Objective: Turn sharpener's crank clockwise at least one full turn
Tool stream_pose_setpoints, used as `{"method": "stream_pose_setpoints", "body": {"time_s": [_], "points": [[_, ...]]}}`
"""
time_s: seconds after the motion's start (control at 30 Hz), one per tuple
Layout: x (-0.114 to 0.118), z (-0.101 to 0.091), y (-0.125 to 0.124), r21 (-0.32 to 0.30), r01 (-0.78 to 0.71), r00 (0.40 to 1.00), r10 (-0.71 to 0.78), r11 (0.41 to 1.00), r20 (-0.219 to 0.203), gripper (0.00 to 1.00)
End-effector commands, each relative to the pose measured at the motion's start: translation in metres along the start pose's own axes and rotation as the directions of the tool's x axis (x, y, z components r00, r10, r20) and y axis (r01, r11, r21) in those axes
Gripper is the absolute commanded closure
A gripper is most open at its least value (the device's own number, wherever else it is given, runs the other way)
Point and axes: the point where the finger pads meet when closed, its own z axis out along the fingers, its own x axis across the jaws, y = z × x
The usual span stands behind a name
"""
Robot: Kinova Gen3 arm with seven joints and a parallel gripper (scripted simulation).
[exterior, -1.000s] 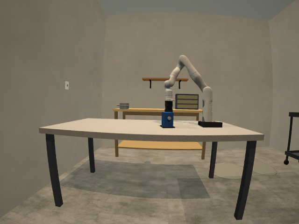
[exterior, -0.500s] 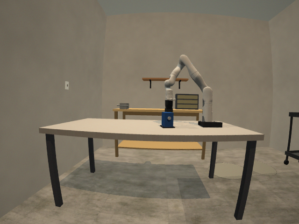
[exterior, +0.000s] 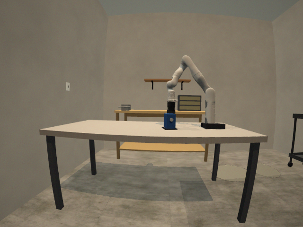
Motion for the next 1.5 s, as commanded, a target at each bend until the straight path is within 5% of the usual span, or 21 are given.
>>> {"method": "stream_pose_setpoints", "body": {"time_s": [0.0, 0.87, 1.47], "points": [[0.001, -0.001, 0.000, -0.001, 0.000, 1.000, 0.000, 1.000, -0.002, 1.00], [0.000, -0.002, 0.000, -0.001, 0.000, 1.000, 0.000, 1.000, -0.002, 1.00], [0.003, -0.025, 0.000, -0.001, 0.000, 1.000, 0.000, 1.000, -0.002, 1.00]]}}
